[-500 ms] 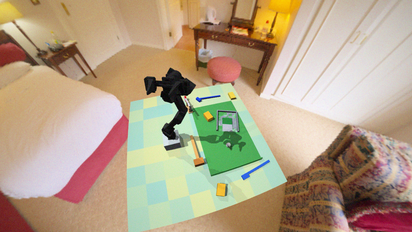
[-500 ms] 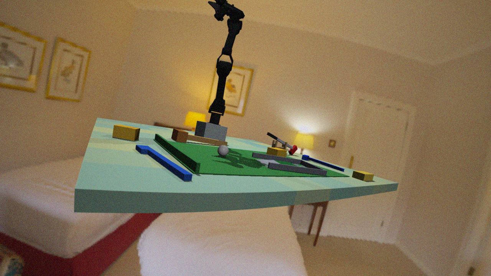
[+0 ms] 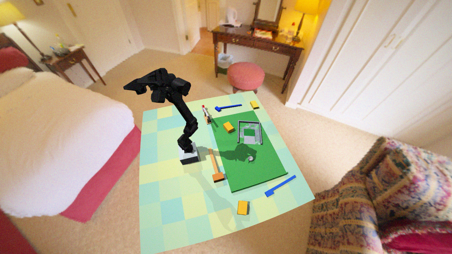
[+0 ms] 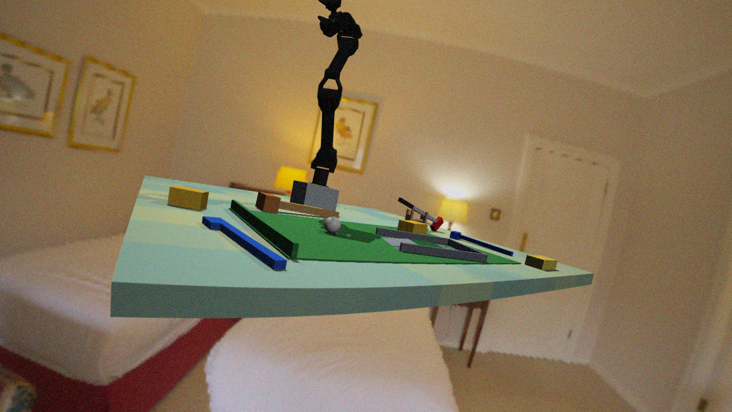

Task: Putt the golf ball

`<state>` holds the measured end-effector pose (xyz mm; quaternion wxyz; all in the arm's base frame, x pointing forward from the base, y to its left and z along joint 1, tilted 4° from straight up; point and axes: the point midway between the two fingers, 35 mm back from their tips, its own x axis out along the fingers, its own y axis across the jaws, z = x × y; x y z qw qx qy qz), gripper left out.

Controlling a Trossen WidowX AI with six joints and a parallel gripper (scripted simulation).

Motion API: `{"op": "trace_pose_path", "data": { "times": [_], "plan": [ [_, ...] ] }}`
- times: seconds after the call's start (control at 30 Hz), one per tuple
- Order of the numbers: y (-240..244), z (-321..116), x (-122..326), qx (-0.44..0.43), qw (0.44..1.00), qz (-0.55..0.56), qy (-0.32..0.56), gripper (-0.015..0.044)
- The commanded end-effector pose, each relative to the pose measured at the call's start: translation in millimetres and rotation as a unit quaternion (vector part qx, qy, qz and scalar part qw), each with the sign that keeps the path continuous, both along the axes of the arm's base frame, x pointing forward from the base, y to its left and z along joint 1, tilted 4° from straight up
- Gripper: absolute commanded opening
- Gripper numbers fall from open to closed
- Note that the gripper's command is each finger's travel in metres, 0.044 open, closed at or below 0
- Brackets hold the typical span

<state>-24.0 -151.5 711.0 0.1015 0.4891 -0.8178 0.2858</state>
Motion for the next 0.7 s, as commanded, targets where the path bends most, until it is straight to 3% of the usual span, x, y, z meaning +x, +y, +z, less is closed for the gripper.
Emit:
{"op": "trace_pose_path", "data": {
  "times": [0.0, 0.33, 0.67],
  "plan": [
    [37, 8, -44, -0.074, 0.996, -0.030, -0.047, 0.0440],
    [157, 4, -130, -0.264, 0.947, -0.129, -0.130, 0.0440],
    [296, -34, -166, -0.446, 0.848, -0.229, -0.170, 0.0440]
  ]
}}
